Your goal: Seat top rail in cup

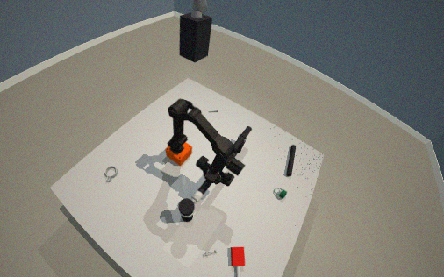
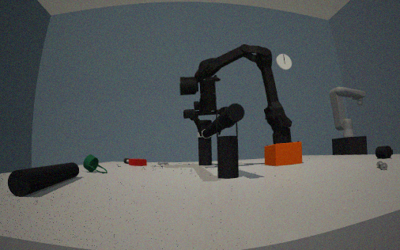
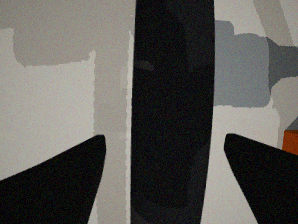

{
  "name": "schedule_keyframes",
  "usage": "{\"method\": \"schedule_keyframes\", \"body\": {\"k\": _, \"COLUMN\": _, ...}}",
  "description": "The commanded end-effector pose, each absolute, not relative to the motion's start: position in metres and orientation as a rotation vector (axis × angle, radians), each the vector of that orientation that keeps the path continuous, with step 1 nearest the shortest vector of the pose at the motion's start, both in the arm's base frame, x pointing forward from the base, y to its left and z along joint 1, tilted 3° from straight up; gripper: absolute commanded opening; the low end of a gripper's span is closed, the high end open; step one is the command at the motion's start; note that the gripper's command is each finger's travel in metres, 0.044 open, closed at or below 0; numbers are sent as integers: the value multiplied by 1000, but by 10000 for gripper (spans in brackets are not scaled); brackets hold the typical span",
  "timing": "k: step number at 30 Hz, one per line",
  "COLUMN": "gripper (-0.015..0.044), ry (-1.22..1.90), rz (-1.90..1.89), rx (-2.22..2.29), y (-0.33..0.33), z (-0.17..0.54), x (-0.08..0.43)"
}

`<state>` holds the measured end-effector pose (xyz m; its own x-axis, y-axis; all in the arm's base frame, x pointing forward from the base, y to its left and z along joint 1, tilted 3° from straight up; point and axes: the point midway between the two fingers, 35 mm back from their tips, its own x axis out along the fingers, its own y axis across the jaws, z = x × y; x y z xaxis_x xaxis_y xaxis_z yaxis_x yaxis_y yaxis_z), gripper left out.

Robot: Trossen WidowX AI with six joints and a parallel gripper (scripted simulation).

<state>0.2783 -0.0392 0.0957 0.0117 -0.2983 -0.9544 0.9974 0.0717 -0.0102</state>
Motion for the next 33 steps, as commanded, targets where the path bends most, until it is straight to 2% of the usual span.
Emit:
{"method": "schedule_keyframes", "body": {"k": 1, "gripper": 420, "ry": 1014, "rz": -1278, "rx": 936, "y": -28, "z": 106, "x": 279}}
{"method": "schedule_keyframes", "body": {"k": 2, "gripper": 440, "ry": 1015, "rz": -1278, "rx": 936, "y": -24, "z": 110, "x": 279}}
{"method": "schedule_keyframes", "body": {"k": 11, "gripper": 440, "ry": 1016, "rz": -1275, "rx": 930, "y": -5, "z": 127, "x": 277}}
{"method": "schedule_keyframes", "body": {"k": 18, "gripper": 440, "ry": 1016, "rz": -1275, "rx": 930, "y": 8, "z": 170, "x": 272}}
{"method": "schedule_keyframes", "body": {"k": 33, "gripper": 440, "ry": 1016, "rz": -1275, "rx": 930, "y": 8, "z": 171, "x": 272}}
